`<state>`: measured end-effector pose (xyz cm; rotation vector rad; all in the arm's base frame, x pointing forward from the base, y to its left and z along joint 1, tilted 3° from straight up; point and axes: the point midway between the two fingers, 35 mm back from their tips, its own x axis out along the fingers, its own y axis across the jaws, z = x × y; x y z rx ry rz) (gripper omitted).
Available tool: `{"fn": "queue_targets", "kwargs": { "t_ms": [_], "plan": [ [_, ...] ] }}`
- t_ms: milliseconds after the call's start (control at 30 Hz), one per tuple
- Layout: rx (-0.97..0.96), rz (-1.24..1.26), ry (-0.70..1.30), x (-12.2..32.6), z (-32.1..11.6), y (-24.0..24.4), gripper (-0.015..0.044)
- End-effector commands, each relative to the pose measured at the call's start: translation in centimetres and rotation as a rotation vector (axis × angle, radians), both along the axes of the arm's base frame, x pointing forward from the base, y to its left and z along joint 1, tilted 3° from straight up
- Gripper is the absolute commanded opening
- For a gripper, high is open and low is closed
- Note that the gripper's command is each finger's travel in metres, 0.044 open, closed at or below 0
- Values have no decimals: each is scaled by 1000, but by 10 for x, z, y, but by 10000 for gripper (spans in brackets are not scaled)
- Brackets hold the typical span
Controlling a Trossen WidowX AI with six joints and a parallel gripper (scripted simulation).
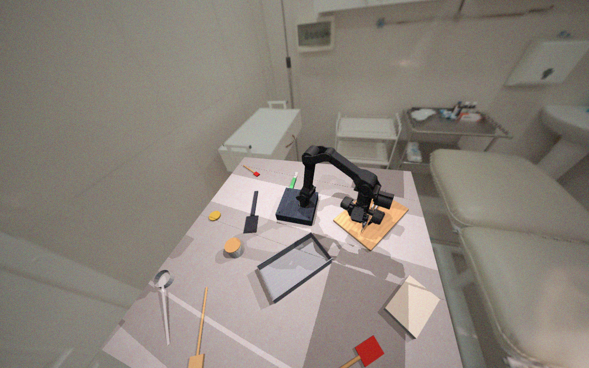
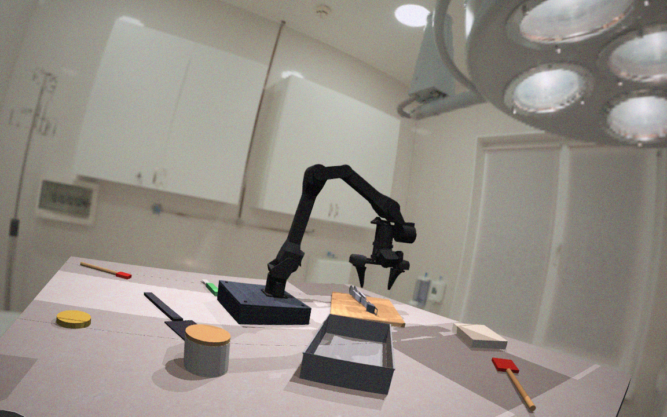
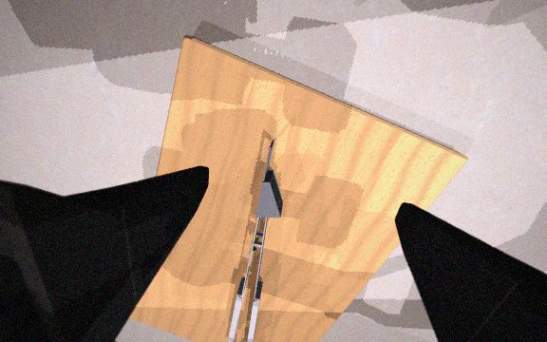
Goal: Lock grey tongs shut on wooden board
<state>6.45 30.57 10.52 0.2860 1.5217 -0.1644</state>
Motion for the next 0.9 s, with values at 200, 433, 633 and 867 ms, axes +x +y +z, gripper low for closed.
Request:
{"fn": "queue_targets", "kwargs": {
  "t_ms": [200, 433, 633, 867],
  "plan": [
    [-9, 11, 4, 1, 29, -9, 440],
    [-6, 7, 2, -2, 50, -11, 440],
    [-6, 7, 2, -2, 50, -11, 440],
    [-6, 7, 2, -2, 50, -11, 440]
  ]
}}
